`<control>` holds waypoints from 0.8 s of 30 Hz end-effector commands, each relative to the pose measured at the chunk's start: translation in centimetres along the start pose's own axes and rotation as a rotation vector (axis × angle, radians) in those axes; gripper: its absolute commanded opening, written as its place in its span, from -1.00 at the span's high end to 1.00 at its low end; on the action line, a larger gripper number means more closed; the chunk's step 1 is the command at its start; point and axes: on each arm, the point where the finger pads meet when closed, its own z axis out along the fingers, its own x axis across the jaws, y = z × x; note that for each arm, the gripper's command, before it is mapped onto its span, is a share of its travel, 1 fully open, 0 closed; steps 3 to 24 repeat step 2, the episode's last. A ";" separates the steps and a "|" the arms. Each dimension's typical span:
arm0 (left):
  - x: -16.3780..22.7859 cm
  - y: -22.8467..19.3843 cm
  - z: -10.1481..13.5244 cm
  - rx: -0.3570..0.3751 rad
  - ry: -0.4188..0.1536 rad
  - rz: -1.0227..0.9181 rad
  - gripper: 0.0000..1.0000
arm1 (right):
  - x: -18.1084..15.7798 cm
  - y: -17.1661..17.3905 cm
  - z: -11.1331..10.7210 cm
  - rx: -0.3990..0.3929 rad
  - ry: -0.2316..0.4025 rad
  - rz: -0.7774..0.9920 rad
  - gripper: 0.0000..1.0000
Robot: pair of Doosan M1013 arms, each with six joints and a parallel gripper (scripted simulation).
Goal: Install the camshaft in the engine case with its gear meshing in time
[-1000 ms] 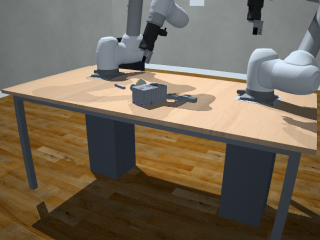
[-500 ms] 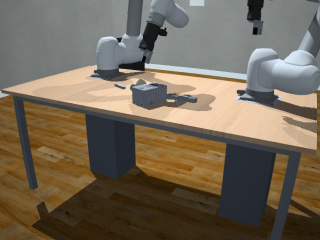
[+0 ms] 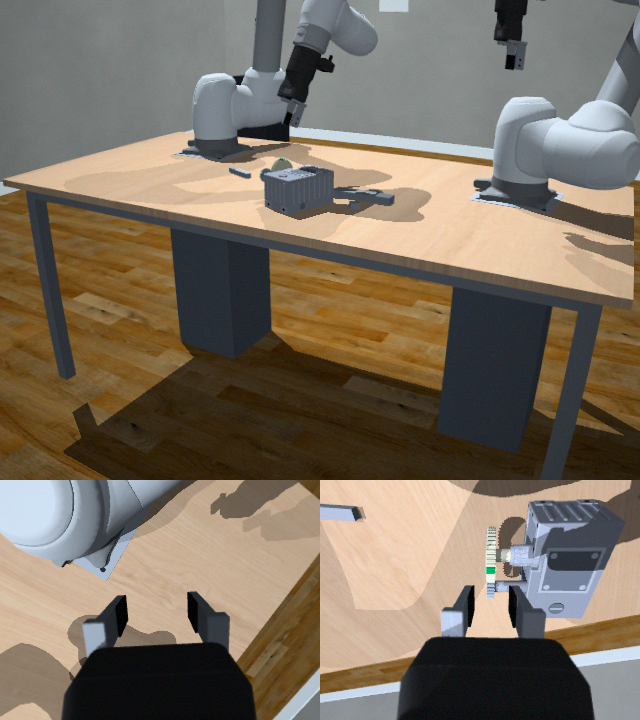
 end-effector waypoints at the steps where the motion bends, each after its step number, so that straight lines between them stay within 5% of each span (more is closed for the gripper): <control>1: 0.0 0.0 0.0 0.000 0.001 0.000 -1.00 | 0.2 -0.2 -0.5 0.006 0.004 0.001 -0.27; 24: 0.0 0.0 0.0 0.000 0.001 0.000 -1.00 | 0.2 -0.2 -0.5 0.006 0.004 0.001 -0.27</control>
